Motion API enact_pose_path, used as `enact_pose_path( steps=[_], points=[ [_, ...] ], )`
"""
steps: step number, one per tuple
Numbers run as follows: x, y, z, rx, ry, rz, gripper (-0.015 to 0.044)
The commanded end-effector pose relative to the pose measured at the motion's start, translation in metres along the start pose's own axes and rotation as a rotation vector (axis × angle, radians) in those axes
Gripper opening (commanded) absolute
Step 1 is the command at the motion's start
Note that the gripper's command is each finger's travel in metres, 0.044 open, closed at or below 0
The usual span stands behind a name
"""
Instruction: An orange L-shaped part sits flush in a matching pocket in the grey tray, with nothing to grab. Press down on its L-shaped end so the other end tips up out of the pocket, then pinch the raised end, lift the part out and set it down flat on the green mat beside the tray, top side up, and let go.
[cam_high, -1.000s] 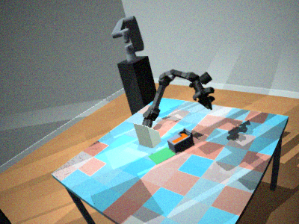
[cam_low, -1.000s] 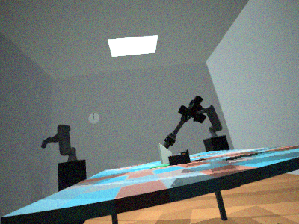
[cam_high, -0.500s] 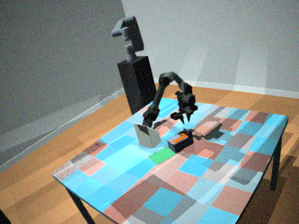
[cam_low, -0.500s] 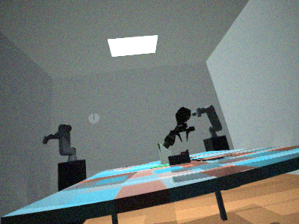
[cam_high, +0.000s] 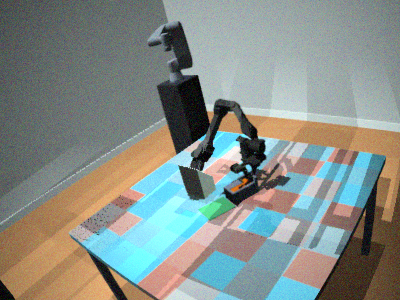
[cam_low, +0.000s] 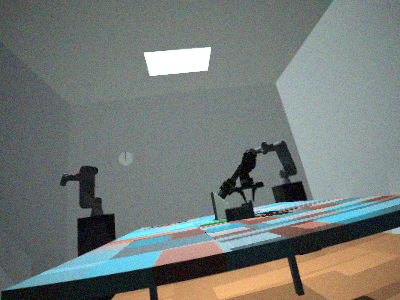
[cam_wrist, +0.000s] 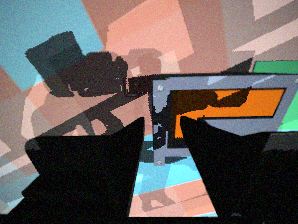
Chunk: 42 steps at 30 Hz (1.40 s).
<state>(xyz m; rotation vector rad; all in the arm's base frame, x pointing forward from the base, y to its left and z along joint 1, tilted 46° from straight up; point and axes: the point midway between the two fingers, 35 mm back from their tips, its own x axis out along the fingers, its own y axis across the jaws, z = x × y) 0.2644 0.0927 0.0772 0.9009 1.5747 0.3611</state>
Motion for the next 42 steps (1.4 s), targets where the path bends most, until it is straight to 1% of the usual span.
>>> enact_pose_path(
  steps=[1,25,42],
  points=[
    [0.005,-0.001,0.0,0.009,-0.001,0.006,0.018],
    [0.04,-0.001,0.0,0.009,-0.001,0.008,0.018],
    [0.041,-0.001,0.0,0.009,-0.001,0.008,0.018]
  ],
)
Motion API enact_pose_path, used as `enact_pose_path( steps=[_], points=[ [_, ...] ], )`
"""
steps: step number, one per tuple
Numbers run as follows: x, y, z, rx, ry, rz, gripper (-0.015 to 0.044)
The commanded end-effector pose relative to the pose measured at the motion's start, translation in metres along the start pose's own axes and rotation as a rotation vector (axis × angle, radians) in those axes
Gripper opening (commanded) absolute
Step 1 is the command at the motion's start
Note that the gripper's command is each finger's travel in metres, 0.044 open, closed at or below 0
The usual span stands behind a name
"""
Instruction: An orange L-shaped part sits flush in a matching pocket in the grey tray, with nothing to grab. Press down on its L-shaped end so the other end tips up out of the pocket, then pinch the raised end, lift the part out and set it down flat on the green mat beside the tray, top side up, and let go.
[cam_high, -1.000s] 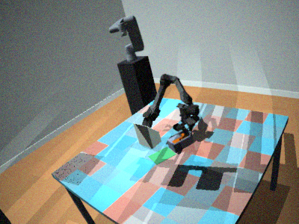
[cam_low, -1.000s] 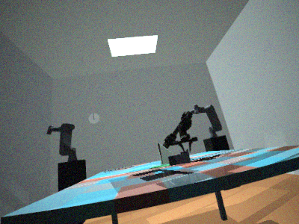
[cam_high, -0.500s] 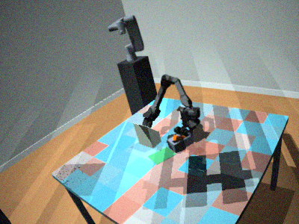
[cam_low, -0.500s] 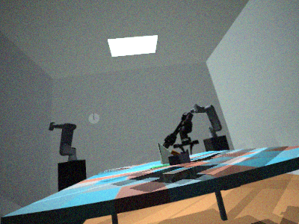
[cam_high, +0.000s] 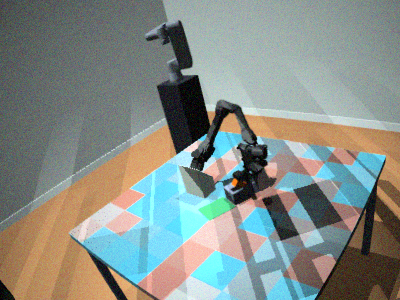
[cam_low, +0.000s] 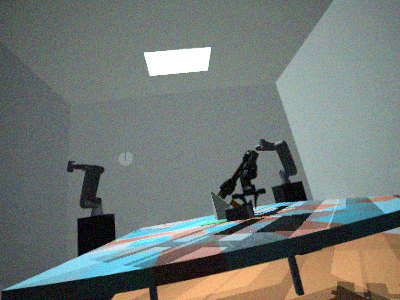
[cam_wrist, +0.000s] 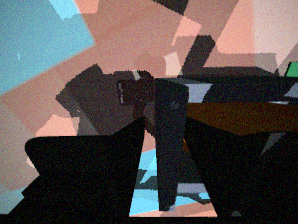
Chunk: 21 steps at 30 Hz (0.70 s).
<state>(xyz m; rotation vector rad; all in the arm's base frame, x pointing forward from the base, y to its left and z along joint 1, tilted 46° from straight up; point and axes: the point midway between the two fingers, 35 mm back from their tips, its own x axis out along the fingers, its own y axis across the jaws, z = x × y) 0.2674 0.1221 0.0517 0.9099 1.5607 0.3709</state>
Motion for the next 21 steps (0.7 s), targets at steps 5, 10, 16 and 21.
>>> enact_pose_path(
  steps=[5,10,16,21],
  points=[
    [0.002,-0.003,-0.001,0.013,0.006,-0.007,0.018],
    [0.0,0.0,0.0,0.0,0.0,0.0,0.018],
    [-0.007,0.005,0.0,0.008,0.004,-0.004,0.018],
    [-0.012,0.009,-0.001,0.013,0.006,-0.007,0.018]
  ],
)
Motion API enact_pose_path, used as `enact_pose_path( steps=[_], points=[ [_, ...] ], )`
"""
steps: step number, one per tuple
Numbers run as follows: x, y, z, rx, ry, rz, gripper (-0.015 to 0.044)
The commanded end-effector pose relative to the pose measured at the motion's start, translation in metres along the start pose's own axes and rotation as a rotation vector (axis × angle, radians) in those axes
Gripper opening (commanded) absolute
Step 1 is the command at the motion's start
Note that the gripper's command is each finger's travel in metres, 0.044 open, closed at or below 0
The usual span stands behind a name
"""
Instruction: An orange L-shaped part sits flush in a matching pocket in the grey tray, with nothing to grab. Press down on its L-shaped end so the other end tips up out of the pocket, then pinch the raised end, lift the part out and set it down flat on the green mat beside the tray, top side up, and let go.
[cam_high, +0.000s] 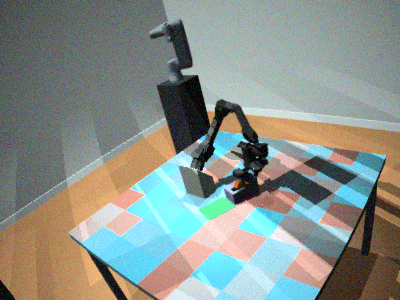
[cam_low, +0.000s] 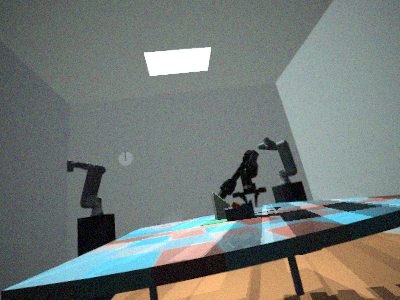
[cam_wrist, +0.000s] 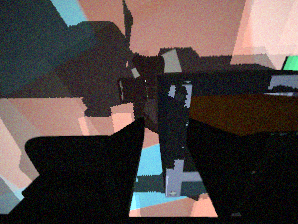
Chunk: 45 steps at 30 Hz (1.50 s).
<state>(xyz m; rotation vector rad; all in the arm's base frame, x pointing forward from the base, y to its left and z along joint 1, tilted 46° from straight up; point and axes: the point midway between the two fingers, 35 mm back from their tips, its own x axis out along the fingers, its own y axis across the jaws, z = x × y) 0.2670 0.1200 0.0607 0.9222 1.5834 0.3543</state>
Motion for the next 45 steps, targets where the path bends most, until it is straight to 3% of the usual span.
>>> enact_pose_path(
  steps=[1,4,12,41,45],
  points=[
    [-0.004,0.004,0.001,-0.011,-0.007,0.0,0.018],
    [-0.018,0.002,0.003,-0.011,-0.01,-0.006,0.018],
    [-0.1,-0.008,0.001,-0.01,-0.008,-0.004,0.018],
    [-0.096,-0.01,0.003,0.003,-0.012,0.0,0.018],
    [-0.097,-0.016,0.005,-0.127,-0.013,-0.003,0.028]
  ],
)
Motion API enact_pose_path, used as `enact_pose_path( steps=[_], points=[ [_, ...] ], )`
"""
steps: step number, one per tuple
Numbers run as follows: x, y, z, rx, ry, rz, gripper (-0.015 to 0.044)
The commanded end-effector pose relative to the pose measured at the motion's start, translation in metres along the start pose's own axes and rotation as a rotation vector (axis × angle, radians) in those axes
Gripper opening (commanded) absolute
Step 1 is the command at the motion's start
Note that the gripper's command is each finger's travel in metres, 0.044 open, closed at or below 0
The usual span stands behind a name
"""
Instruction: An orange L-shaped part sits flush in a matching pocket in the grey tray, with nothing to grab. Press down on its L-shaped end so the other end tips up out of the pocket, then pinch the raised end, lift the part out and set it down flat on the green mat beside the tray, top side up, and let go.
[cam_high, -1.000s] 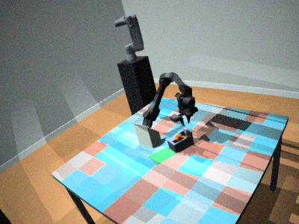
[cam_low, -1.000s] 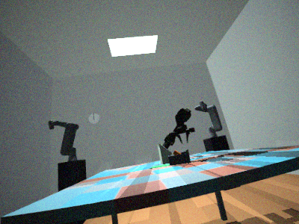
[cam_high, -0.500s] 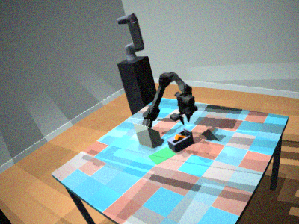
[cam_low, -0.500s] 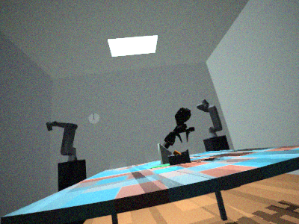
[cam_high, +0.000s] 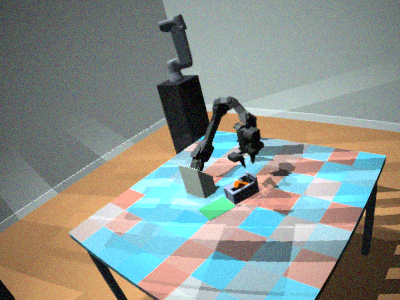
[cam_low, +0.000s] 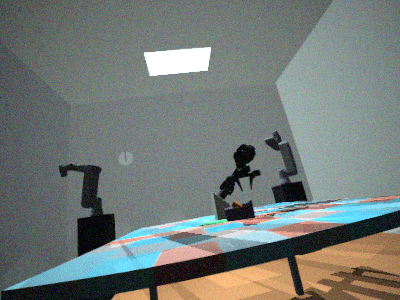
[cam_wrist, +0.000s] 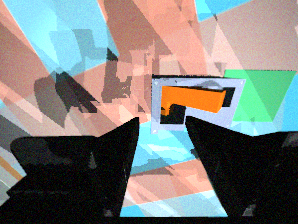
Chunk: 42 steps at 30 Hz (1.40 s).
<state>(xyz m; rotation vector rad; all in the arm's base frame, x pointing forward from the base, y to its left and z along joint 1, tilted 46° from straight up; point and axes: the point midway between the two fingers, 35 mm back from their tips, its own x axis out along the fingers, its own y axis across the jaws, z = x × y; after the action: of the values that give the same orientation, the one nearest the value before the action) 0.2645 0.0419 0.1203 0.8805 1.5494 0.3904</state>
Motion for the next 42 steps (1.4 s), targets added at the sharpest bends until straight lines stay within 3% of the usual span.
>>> enact_pose_path(
  steps=[1,18,32,42],
  points=[
    [0.001,-0.009,0.001,-0.134,0.004,-0.005,0.028],
    [-0.003,-0.076,0.004,-1.509,0.014,-0.001,0.028],
    [-0.002,-0.076,0.004,-1.523,0.014,0.0,0.028],
    [0.028,-0.076,0.004,-1.523,0.013,0.0,0.028]
  ],
)
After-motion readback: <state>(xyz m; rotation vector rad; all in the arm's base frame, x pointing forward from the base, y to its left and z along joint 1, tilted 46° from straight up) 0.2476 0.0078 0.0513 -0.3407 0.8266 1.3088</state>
